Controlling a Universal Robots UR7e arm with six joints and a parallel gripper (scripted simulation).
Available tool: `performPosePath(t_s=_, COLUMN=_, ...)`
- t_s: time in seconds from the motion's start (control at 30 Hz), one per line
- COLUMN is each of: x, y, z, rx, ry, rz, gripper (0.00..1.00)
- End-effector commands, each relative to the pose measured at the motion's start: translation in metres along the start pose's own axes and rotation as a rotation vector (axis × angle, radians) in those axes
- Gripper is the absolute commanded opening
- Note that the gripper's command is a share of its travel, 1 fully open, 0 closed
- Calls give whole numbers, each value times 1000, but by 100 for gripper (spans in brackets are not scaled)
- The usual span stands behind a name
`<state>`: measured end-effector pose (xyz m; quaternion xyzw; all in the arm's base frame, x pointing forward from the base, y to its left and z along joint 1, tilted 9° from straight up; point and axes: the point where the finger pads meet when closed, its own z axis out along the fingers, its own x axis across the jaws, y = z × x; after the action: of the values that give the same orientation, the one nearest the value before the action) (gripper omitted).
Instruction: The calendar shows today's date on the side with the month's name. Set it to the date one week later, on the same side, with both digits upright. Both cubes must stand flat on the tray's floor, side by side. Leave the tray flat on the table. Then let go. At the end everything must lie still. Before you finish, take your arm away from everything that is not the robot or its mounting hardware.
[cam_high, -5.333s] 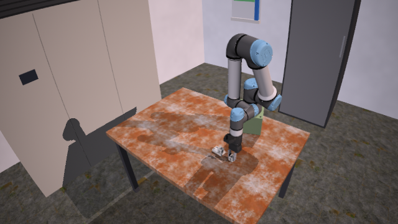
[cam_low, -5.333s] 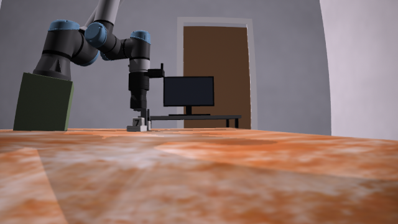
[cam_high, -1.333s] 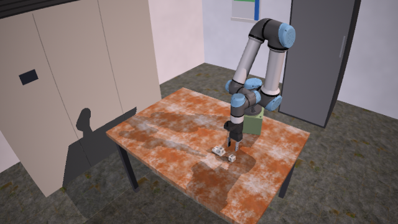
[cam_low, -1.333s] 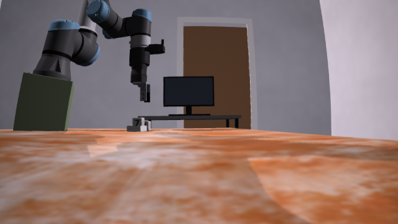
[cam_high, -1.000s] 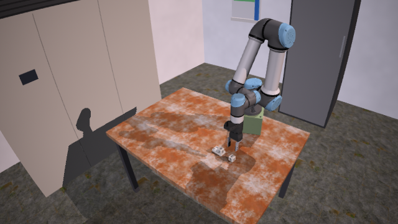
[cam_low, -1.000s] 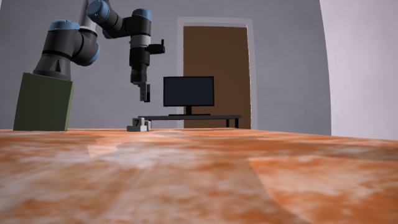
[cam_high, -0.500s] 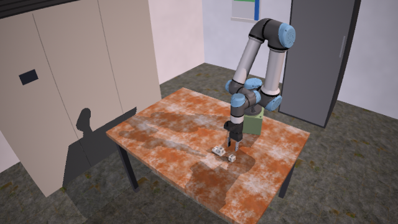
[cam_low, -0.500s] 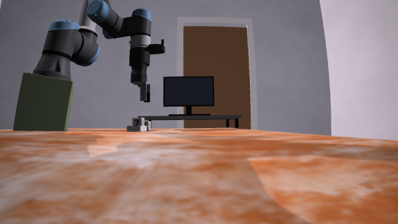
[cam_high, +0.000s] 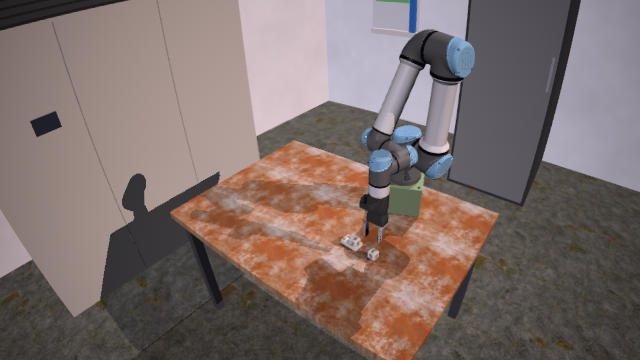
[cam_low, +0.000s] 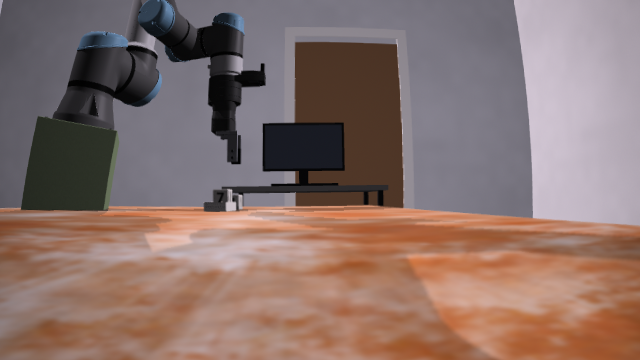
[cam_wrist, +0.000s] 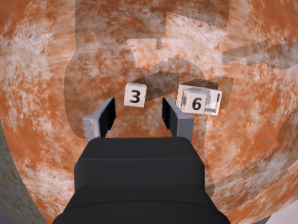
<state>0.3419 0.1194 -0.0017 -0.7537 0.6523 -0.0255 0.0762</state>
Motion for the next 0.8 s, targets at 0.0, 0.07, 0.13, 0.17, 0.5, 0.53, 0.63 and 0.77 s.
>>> performPosePath(t_s=0.0, x=3, y=-1, z=0, rx=1, ry=0, rz=-52, gripper=100)
performPosePath(t_s=0.07, x=5, y=-2, z=0, rx=1, ry=1, rz=-94, gripper=100)
performPosePath(t_s=0.13, x=7, y=-3, z=0, rx=0, ry=1, rz=-140, gripper=100)
performPosePath(t_s=0.17, x=8, y=-3, z=0, rx=0, ry=1, rz=-166, gripper=100)
performPosePath(t_s=0.5, x=24, y=-5, z=0, rx=-1, ry=1, rz=-472, gripper=100)
performPosePath(t_s=0.53, x=24, y=-5, z=0, rx=-1, ry=1, rz=-472, gripper=100)
performPosePath(t_s=0.63, x=28, y=-5, z=0, rx=-1, ry=1, rz=-542, gripper=100)
performPosePath(t_s=0.77, x=36, y=-5, z=0, rx=-1, ry=1, rz=-685, gripper=100)
